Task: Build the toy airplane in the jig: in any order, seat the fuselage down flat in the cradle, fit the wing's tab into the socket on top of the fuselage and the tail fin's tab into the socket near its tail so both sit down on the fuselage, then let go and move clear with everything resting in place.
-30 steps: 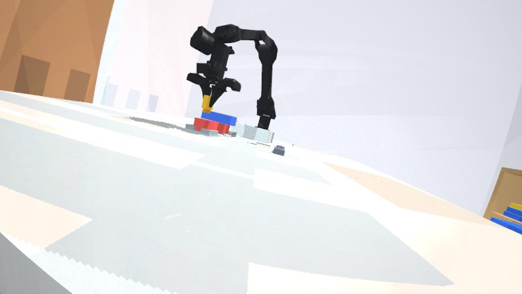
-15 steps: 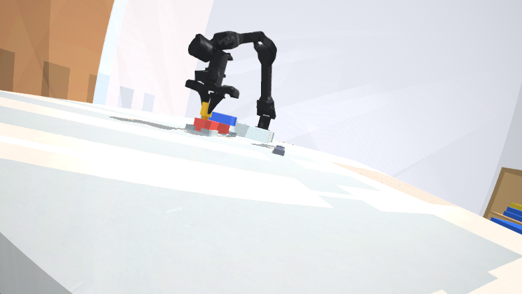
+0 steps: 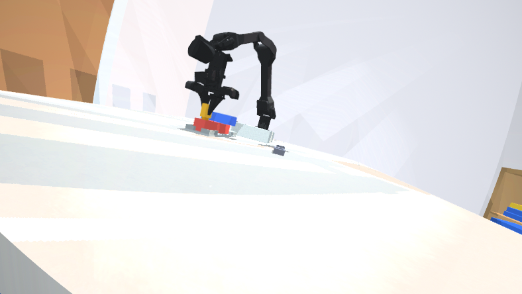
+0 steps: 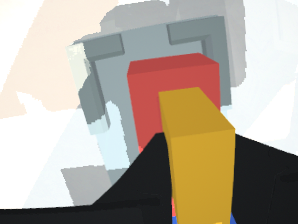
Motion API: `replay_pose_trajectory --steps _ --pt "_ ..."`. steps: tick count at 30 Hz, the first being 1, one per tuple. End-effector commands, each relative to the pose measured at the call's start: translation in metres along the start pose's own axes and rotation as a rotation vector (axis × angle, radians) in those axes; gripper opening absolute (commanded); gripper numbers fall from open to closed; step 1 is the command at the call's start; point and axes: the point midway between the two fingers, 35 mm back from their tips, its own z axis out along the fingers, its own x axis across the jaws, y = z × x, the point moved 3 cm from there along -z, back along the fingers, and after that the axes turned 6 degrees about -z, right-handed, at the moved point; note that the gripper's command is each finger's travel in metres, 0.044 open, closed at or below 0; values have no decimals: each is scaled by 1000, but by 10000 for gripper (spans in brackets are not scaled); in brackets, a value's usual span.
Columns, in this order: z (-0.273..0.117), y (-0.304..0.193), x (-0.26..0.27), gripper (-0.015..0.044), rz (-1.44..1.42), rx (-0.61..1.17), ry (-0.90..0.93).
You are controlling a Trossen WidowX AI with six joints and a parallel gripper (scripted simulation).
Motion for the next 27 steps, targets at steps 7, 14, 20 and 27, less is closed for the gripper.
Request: replay_pose_trajectory --steps 7,14,20,27 --pt "-1 0 0 210 0 -1 -1" --pt "-1 0 0 260 0 -1 -1" --pt "-37 4 -1 260 -2 -1 -2" --pt "-91 2 0 260 -4 1 -4"
